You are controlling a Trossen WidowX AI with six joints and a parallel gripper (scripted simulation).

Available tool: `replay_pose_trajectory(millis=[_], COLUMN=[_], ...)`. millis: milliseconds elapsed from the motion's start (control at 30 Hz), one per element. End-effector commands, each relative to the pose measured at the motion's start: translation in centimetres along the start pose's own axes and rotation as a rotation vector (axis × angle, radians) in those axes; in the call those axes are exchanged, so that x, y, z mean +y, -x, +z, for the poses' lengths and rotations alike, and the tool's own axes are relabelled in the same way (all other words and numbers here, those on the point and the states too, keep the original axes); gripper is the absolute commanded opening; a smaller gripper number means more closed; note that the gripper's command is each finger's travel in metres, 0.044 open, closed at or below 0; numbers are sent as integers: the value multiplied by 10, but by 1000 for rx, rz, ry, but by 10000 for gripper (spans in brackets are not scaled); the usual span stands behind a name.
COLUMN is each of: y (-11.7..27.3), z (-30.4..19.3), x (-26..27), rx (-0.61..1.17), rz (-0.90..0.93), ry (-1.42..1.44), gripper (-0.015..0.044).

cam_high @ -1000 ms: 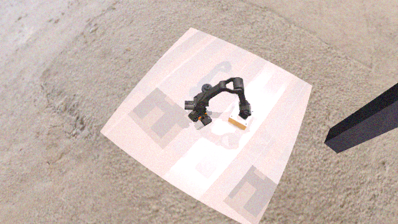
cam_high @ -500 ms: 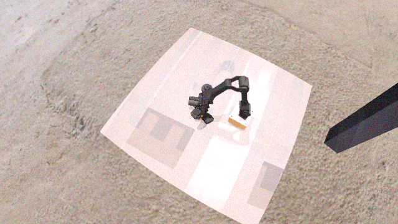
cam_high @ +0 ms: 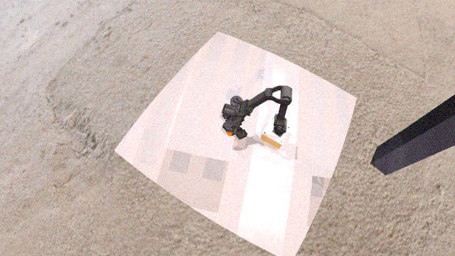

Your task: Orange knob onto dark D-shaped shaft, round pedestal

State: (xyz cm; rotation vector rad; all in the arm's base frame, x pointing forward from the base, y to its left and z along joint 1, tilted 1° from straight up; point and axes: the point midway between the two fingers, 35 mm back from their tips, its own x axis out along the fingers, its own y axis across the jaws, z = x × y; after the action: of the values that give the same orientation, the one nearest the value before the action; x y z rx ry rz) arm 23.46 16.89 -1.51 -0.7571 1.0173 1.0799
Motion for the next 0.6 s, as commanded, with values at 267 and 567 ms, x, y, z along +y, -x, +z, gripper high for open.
replay_pose_trajectory(millis=[267, 567], y=[7, 11], z=[-9, -17], x=[0, 0], rx=[-165, -289], rz=[-3, -3], ry=[4, 4], gripper=[179, 179])
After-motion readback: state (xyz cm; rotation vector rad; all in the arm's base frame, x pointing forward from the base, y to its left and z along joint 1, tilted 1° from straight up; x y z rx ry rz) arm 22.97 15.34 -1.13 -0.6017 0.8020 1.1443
